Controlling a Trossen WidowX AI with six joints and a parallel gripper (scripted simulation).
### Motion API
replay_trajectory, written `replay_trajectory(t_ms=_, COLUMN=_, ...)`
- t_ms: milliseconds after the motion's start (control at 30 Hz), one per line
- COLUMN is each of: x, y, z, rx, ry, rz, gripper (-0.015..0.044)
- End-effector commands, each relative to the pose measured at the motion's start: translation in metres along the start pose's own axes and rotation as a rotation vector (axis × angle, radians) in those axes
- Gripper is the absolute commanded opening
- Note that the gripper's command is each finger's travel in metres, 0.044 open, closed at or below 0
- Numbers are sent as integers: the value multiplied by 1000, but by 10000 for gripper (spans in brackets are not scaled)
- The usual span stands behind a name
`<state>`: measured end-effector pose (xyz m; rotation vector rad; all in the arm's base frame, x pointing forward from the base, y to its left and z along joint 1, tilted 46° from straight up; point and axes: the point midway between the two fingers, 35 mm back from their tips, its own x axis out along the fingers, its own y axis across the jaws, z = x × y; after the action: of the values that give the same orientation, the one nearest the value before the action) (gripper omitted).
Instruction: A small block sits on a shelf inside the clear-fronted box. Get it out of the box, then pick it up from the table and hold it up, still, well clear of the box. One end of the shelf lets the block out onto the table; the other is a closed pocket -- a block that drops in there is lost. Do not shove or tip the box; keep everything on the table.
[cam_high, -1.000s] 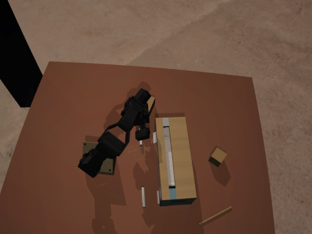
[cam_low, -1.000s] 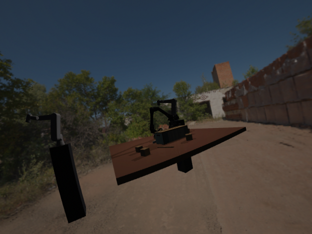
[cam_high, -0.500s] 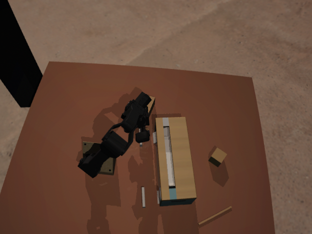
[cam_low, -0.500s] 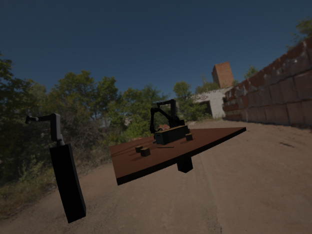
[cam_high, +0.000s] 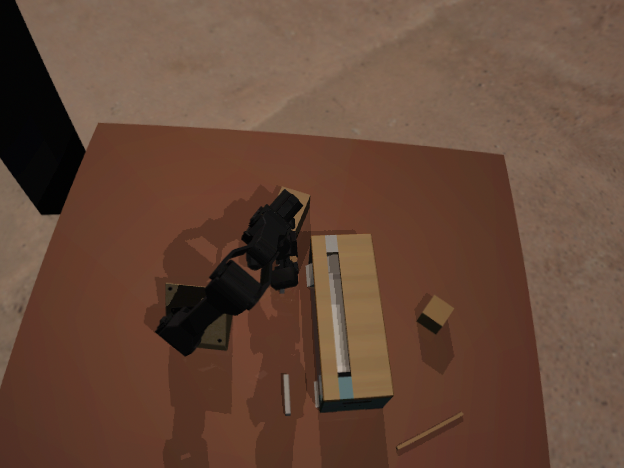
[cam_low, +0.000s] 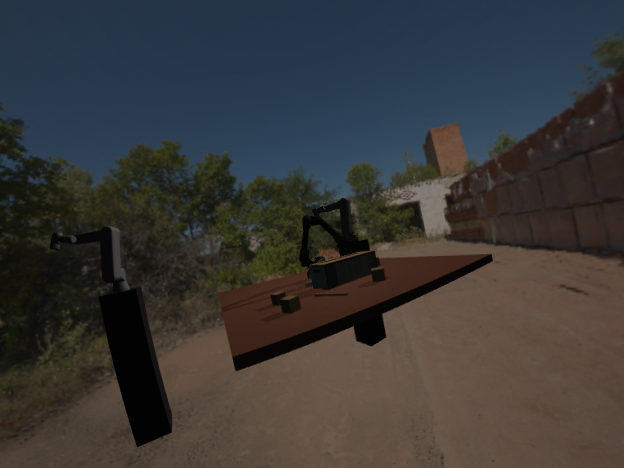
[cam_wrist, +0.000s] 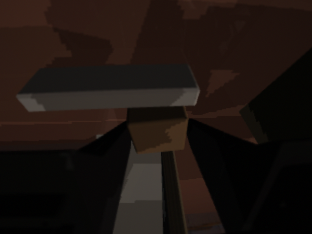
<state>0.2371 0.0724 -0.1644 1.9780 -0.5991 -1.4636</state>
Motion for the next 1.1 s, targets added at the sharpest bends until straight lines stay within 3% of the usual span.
replay_trajectory(t_ms=0, x=1, y=1, z=1, rx=-8, ry=2, rz=4, gripper=127)
replay_trajectory(t_ms=133, x=1, y=1, z=1, rx=-8, ry=2, rz=4, gripper=81)
replay_trajectory(t_ms=233, x=-7, y=0, z=-3, rx=-7, ry=2, rz=3, gripper=3)
replay_trajectory(t_ms=500, x=-53, y=-1, z=-23, rx=-1, ry=1, rz=0, gripper=0)
replay_trajectory(t_ms=1067, x=-101, y=25, z=-47, rx=-157, ry=25, rz=-81, gripper=0)
